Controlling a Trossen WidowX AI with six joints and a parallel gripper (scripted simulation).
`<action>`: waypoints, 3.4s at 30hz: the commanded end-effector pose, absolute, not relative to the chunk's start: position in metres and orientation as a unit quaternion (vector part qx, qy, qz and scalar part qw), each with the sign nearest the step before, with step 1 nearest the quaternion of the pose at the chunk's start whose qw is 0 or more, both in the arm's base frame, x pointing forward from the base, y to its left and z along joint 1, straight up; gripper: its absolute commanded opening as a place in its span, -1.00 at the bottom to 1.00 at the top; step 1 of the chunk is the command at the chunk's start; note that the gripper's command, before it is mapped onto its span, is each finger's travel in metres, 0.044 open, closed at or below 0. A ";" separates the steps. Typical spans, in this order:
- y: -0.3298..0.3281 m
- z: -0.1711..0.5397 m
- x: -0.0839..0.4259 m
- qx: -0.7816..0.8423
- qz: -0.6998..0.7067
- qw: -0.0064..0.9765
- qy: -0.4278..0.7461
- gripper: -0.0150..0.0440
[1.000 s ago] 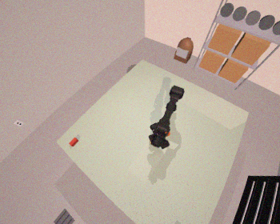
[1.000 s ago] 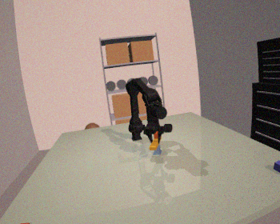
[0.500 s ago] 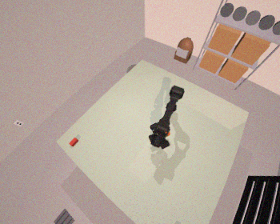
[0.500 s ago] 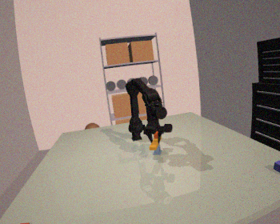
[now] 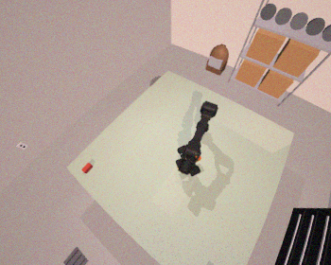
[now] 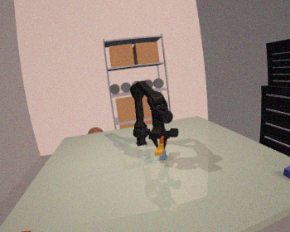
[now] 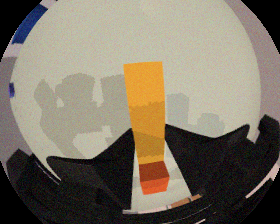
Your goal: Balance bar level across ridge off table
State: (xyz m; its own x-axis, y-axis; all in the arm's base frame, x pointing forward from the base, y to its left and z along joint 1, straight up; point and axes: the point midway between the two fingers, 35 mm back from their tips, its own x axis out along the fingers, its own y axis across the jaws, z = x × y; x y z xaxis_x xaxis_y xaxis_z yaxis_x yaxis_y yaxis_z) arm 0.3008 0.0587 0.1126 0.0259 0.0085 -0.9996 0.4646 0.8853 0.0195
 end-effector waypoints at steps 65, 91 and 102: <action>0.059 0.113 0.301 0.174 -0.164 0.695 0.678 0.85; 0.058 0.212 0.298 0.174 -0.164 0.695 0.678 1.00; 0.058 0.212 0.298 0.174 -0.164 0.695 0.678 1.00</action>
State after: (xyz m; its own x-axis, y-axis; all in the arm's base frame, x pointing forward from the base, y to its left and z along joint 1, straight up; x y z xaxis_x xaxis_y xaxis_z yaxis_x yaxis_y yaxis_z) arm 0.2976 0.0581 0.2115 0.0235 0.0078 -0.9997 0.4646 0.8853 0.0179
